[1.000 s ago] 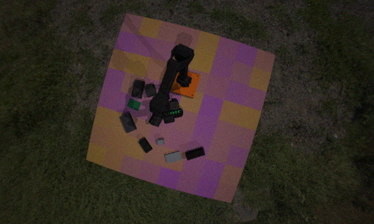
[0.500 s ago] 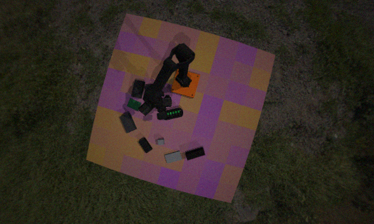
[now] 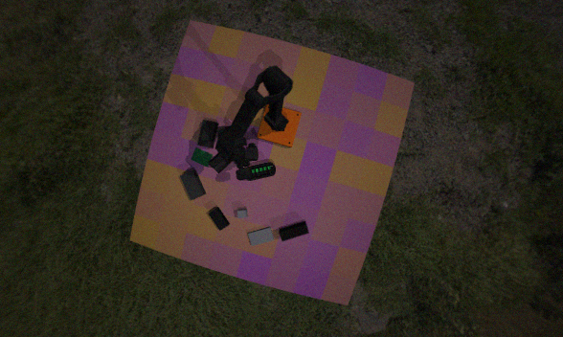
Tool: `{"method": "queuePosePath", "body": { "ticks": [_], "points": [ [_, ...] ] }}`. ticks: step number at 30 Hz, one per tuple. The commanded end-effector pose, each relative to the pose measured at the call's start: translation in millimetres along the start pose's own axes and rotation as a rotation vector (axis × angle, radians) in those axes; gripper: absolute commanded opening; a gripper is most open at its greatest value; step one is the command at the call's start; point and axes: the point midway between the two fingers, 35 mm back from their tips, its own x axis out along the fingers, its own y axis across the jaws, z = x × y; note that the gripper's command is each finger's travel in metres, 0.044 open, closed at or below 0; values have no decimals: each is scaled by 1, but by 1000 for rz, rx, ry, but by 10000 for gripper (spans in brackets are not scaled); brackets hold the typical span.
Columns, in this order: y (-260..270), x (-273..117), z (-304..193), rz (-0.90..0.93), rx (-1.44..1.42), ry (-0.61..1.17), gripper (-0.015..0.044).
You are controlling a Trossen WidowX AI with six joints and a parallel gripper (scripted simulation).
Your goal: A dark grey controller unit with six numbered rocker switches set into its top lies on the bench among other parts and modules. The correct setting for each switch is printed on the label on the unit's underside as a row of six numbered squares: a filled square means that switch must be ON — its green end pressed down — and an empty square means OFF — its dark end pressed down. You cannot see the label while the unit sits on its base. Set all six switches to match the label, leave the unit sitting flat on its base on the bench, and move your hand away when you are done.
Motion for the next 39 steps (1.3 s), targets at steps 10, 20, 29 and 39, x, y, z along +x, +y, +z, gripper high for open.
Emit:
{"method": "queuePosePath", "body": {
  "ticks": [10, 20, 29, 39],
  "points": [
    [5, 21, 0, -3, -5, -6, 0],
    [11, 36, 1, -2, -5, -7, 0],
    [13, 43, 2, -2, -5, -7, 0],
    [9, 44, 2, -2, -5, -7, 0]
  ]
}}
